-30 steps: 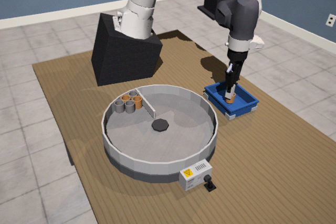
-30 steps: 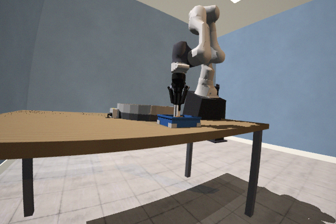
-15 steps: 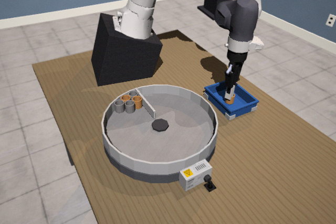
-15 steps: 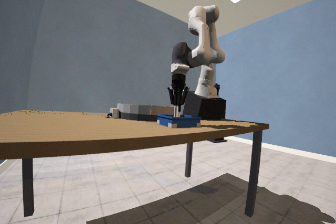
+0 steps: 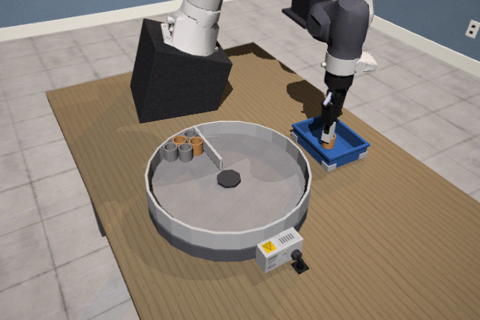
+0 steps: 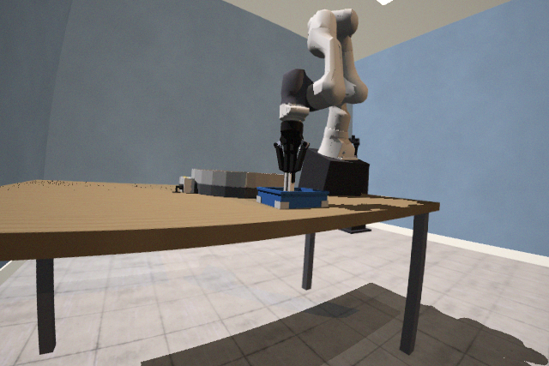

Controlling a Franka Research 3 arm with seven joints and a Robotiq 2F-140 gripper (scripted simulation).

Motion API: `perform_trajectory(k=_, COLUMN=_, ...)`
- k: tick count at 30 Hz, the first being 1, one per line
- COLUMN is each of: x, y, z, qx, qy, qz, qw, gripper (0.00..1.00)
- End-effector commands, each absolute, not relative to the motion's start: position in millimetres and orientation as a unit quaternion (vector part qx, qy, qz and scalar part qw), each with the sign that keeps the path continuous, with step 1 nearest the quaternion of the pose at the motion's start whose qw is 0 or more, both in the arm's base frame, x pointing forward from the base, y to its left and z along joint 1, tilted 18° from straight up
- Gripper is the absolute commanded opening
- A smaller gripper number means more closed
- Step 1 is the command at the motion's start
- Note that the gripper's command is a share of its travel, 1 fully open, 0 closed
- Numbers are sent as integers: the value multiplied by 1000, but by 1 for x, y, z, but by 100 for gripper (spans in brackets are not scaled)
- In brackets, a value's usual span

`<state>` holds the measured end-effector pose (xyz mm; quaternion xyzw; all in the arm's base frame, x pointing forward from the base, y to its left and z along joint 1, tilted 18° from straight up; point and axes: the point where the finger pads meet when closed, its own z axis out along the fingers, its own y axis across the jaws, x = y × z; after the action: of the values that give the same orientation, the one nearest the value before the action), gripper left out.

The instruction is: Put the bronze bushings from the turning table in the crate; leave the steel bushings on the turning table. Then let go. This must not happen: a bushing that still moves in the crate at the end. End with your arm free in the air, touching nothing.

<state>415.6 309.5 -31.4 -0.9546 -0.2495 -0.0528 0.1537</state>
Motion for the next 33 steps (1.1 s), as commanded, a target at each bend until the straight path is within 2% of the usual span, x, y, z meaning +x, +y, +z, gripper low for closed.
perform_trajectory(k=1, x=417, y=309, z=-31, qx=-955, qy=-249, qz=-54, qw=153, gripper=0)
perform_trajectory(k=27, x=417, y=309, z=-31, qx=-955, qy=-249, qz=-54, qw=153, gripper=0)
perform_trajectory(k=28, x=417, y=309, z=-31, qx=-955, qy=-249, qz=-54, qw=153, gripper=10)
perform_trajectory(k=33, x=417, y=309, z=-31, qx=-955, qy=-249, qz=-54, qw=153, gripper=10)
